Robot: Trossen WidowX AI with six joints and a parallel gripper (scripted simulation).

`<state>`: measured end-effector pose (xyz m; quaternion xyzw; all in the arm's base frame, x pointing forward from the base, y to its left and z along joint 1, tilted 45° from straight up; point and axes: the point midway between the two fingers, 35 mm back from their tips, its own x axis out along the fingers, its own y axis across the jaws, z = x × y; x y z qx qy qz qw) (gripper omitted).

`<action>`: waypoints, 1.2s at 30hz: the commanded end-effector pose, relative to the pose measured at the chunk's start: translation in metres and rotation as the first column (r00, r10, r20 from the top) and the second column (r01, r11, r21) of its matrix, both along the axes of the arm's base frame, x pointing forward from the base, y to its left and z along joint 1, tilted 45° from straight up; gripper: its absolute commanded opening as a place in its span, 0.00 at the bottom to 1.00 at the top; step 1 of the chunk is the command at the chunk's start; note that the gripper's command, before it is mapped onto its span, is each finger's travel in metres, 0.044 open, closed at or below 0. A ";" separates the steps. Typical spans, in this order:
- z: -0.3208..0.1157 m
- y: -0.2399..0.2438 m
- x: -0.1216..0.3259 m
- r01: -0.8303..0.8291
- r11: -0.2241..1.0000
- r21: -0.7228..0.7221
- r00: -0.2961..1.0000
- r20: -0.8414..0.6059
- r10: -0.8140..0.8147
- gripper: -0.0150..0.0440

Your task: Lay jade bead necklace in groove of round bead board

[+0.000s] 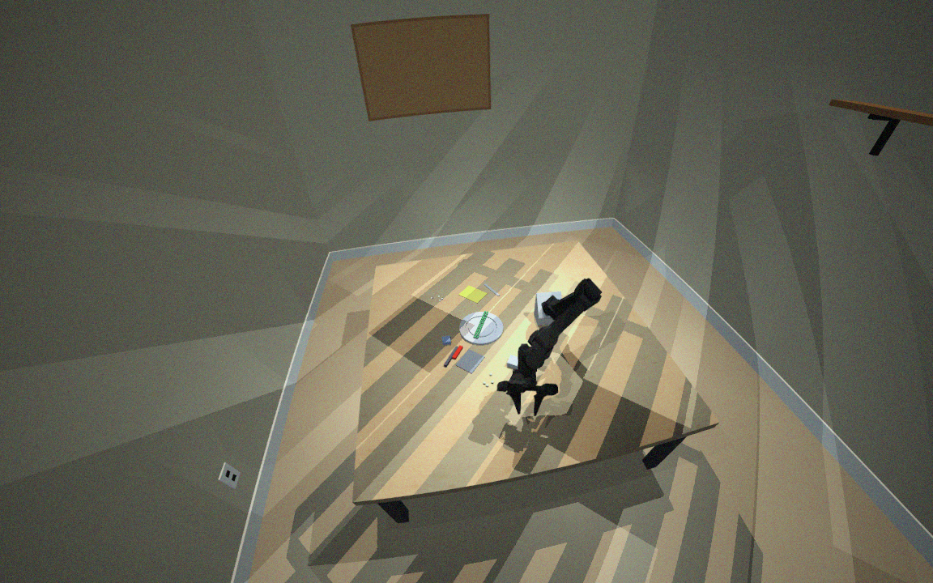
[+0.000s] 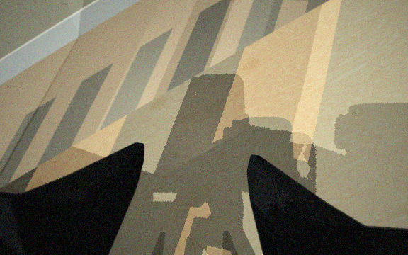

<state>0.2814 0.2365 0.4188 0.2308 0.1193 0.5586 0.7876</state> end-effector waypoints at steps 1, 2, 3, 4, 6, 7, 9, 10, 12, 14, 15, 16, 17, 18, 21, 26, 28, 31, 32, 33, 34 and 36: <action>-0.020 -0.008 0.023 0.053 0.997 -0.061 0.999 -0.003 -0.053 0.68; -0.025 -0.010 0.028 0.064 0.995 -0.075 0.998 -0.004 -0.065 0.68; -0.030 -0.013 0.033 0.076 0.993 -0.088 0.997 -0.005 -0.077 0.68; -0.035 -0.016 0.039 0.087 0.991 -0.102 0.996 -0.007 -0.088 0.68; -0.045 -0.022 0.048 0.108 0.986 -0.130 0.994 -0.009 -0.110 0.68; -0.050 -0.025 0.053 0.118 0.983 -0.143 0.993 -0.010 -0.121 0.68; -0.061 -0.032 0.062 0.138 0.976 -0.171 0.990 -0.013 -0.142 0.68; -0.066 -0.036 0.067 0.147 0.972 -0.184 0.988 -0.014 -0.152 0.68; -0.076 -0.042 0.075 0.162 0.962 -0.218 0.986 -0.007 -0.168 0.68; -0.087 -0.050 0.082 0.177 0.951 -0.253 0.983 0.000 -0.183 0.68; -0.092 -0.054 0.086 0.183 0.945 -0.271 0.982 0.004 -0.189 0.68; -0.098 -0.057 0.089 0.189 0.939 -0.288 0.981 0.007 -0.196 0.68; -0.103 -0.061 0.093 0.195 0.932 -0.305 0.979 0.010 -0.201 0.68; -0.109 -0.066 0.096 0.200 0.925 -0.322 0.978 0.013 -0.207 0.68; -0.125 -0.078 0.105 0.211 0.903 -0.373 0.975 0.022 -0.219 0.68; -0.154 -0.100 0.117 0.218 0.861 -0.459 0.973 0.035 -0.227 0.68; -0.166 -0.109 0.121 0.216 0.844 -0.491 0.973 0.039 -0.227 0.68; -0.183 -0.123 0.125 0.211 0.817 -0.537 0.974 0.041 -0.224 0.68; -0.189 -0.128 0.127 0.208 0.807 -0.552 0.974 0.041 -0.223 0.68; -0.194 -0.133 0.128 0.205 0.798 -0.567 0.974 0.041 -0.221 0.68; -0.200 -0.138 0.129 0.201 0.789 -0.581 0.975 0.040 -0.219 0.68; -0.211 -0.148 0.130 0.191 0.771 -0.607 0.977 0.038 -0.212 0.68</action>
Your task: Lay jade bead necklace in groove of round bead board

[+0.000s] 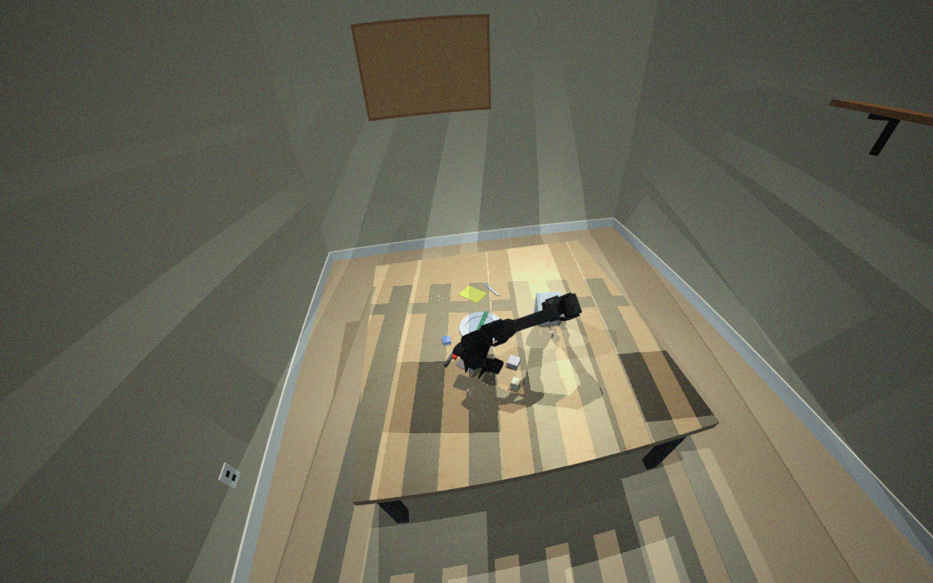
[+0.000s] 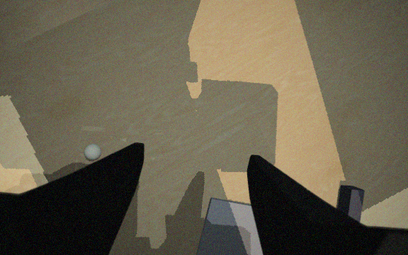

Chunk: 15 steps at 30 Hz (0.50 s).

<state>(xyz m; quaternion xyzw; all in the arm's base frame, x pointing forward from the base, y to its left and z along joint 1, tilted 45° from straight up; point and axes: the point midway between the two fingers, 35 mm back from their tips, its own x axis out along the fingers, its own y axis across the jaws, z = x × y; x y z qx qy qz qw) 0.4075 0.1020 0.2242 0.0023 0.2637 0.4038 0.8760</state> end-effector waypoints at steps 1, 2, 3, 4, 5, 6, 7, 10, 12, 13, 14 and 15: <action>-0.022 -0.018 0.004 -0.007 0.998 -0.058 1.000 -0.021 0.006 0.68; -0.027 -0.022 0.005 -0.012 0.997 -0.073 1.000 -0.026 0.010 0.68; -0.033 -0.027 0.005 -0.016 0.996 -0.087 0.999 -0.031 0.014 0.68; -0.038 -0.032 0.005 -0.022 0.995 -0.101 0.999 -0.036 0.018 0.68; -0.044 -0.037 0.004 -0.028 0.993 -0.116 0.999 -0.042 0.024 0.68; -0.050 -0.042 0.004 -0.036 0.991 -0.130 0.998 -0.049 0.029 0.68; -0.055 -0.048 0.003 -0.043 0.989 -0.144 0.998 -0.055 0.036 0.68; -0.072 -0.063 0.000 -0.070 0.981 -0.180 0.996 -0.076 0.057 0.68; -0.083 -0.073 -0.003 -0.089 0.976 -0.200 0.993 -0.090 0.072 0.68; -0.088 -0.078 -0.004 -0.100 0.973 -0.209 0.992 -0.097 0.081 0.68; -0.093 -0.083 -0.006 -0.110 0.970 -0.218 0.990 -0.105 0.089 0.68; -0.099 -0.088 -0.008 -0.123 0.966 -0.226 0.989 -0.113 0.099 0.68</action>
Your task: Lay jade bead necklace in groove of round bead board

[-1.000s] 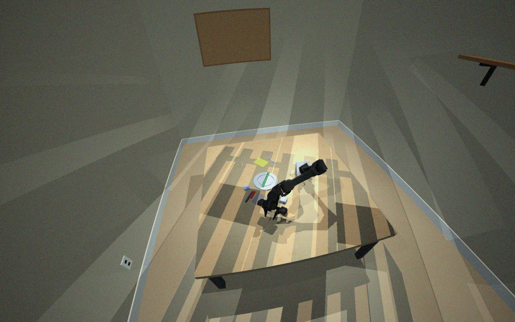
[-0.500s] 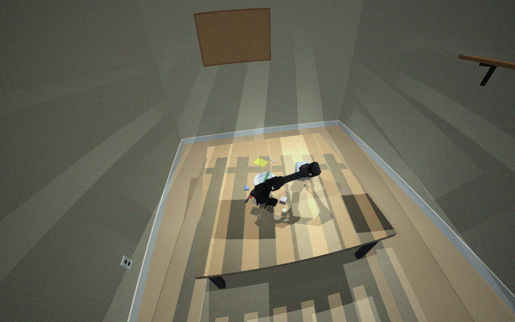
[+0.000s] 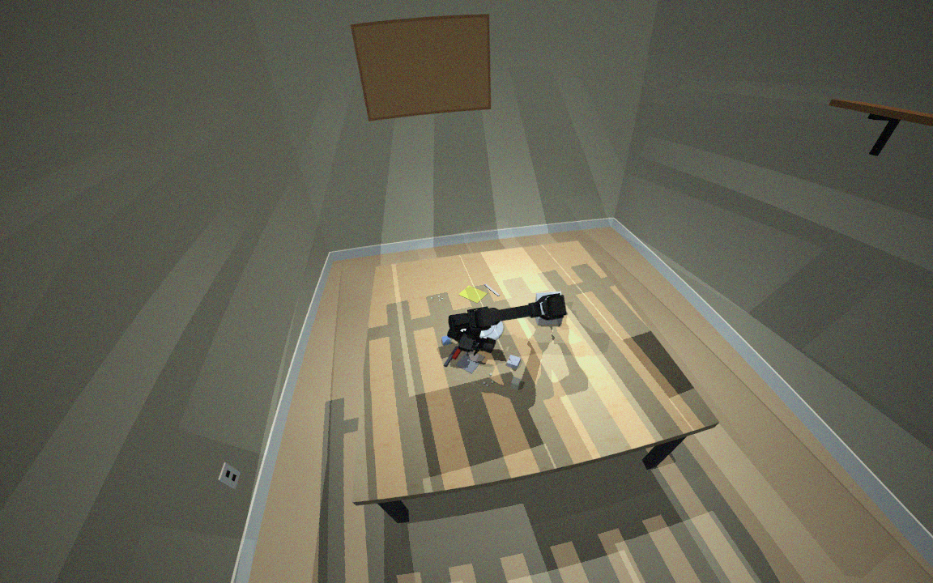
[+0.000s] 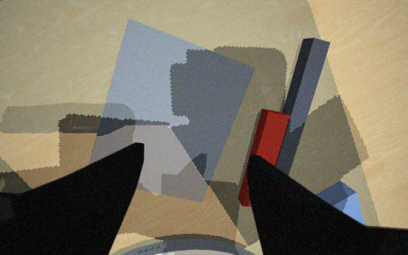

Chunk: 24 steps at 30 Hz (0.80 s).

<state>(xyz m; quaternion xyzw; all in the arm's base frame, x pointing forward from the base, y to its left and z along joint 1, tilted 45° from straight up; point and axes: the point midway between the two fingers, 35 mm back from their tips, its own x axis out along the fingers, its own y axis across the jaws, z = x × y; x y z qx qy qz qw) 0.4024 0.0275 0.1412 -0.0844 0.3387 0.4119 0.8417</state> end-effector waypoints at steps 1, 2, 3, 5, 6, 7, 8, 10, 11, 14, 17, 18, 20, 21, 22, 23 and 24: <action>-0.021 -0.019 -0.006 -0.035 0.999 -0.034 0.999 -0.030 0.034 0.68; -0.026 -0.024 -0.008 -0.047 0.998 -0.041 0.998 -0.038 0.046 0.68; -0.032 -0.029 -0.011 -0.060 0.997 -0.047 0.997 -0.045 0.058 0.68; -0.042 -0.039 -0.017 -0.086 0.995 -0.057 0.995 -0.060 0.082 0.68; -0.046 -0.044 -0.020 -0.099 0.993 -0.060 0.993 -0.067 0.095 0.68; -0.051 -0.048 -0.023 -0.112 0.992 -0.062 0.991 -0.073 0.108 0.68; -0.055 -0.053 -0.027 -0.126 0.990 -0.063 0.990 -0.079 0.121 0.68; -0.064 -0.061 -0.034 -0.153 0.986 -0.062 0.985 -0.091 0.147 0.68; -0.068 -0.066 -0.038 -0.167 0.984 -0.060 0.982 -0.096 0.161 0.68; -0.079 -0.078 -0.050 -0.209 0.977 -0.049 0.973 -0.108 0.203 0.68; -0.084 -0.083 -0.055 -0.228 0.973 -0.041 0.969 -0.111 0.222 0.68; -0.084 -0.083 -0.055 -0.228 0.973 -0.041 0.969 -0.111 0.222 0.68; -0.087 -0.080 -0.054 -0.228 0.973 -0.041 0.969 -0.111 0.222 0.68; -0.089 -0.078 -0.054 -0.228 0.973 -0.041 0.969 -0.111 0.222 0.68; -0.092 -0.075 -0.053 -0.228 0.973 -0.041 0.969 -0.110 0.222 0.68; -0.094 -0.073 -0.052 -0.228 0.973 -0.040 0.969 -0.110 0.222 0.68; -0.095 -0.072 -0.052 -0.228 0.973 -0.040 0.969 -0.110 0.222 0.68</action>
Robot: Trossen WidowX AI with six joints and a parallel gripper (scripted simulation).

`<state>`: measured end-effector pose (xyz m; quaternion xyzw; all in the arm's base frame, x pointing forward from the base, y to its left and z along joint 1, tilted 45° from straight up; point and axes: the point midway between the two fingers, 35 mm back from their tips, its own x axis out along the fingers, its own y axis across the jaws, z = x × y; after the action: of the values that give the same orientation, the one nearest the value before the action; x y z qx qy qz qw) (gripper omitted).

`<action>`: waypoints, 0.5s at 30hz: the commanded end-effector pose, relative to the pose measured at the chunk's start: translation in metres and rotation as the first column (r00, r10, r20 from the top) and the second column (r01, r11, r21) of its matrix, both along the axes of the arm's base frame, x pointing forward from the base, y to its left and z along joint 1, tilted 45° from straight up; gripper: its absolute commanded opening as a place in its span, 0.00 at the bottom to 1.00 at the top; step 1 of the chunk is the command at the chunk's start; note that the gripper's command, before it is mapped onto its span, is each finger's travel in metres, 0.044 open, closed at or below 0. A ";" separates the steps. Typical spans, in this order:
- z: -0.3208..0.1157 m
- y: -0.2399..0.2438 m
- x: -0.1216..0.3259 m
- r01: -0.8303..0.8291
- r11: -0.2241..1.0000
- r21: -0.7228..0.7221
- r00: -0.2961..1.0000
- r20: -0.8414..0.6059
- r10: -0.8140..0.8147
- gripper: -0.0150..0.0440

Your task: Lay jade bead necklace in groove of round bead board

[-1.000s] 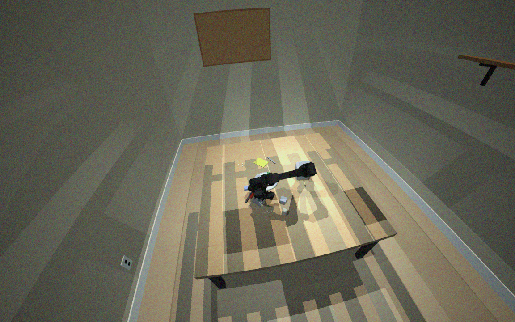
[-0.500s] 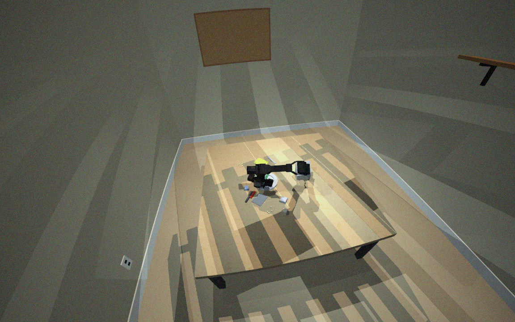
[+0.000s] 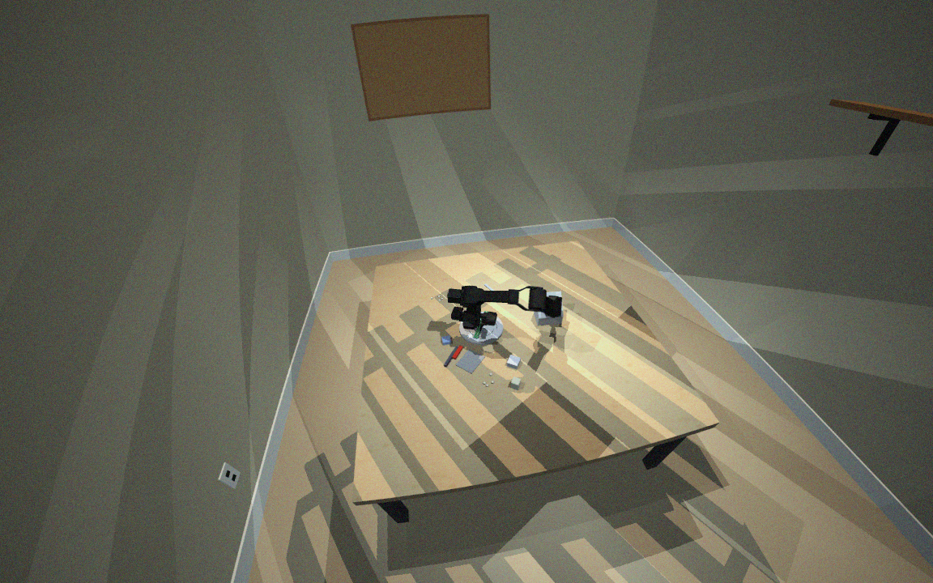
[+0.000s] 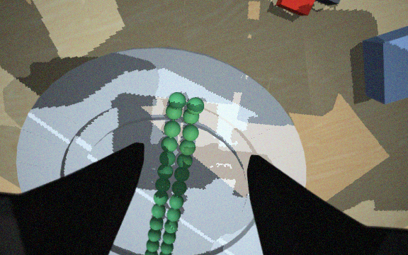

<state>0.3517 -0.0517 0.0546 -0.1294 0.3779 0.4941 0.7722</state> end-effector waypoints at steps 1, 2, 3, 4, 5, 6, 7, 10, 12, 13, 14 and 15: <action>-0.009 0.008 -0.001 -0.006 1.000 0.010 1.000 -0.017 0.007 0.68; -0.001 0.002 0.000 -0.003 1.000 0.000 1.000 0.000 0.003 0.68; -0.002 0.002 0.000 -0.003 1.000 0.000 1.000 0.000 0.003 0.68; -0.002 0.002 0.001 -0.003 1.000 0.000 1.000 0.000 0.003 0.68; -0.002 0.003 0.001 -0.003 1.000 0.000 1.000 -0.001 0.003 0.68; -0.003 0.004 0.001 -0.003 1.000 0.001 1.000 -0.001 0.003 0.68; -0.004 0.004 0.001 -0.003 1.000 0.001 1.000 -0.002 0.003 0.68; -0.008 0.008 0.002 -0.004 1.000 0.003 1.000 -0.004 0.004 0.68; -0.010 0.010 0.002 -0.004 1.000 0.004 1.000 -0.006 0.004 0.68; -0.012 0.011 0.002 -0.004 1.000 0.004 1.000 -0.007 0.004 0.68; -0.013 0.012 0.002 -0.004 1.000 0.005 1.000 -0.008 0.005 0.68; -0.014 0.013 0.003 -0.005 1.000 0.005 1.000 -0.008 0.005 0.68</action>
<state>0.3556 -0.0440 0.0470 -0.1335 0.3766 0.4938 0.7723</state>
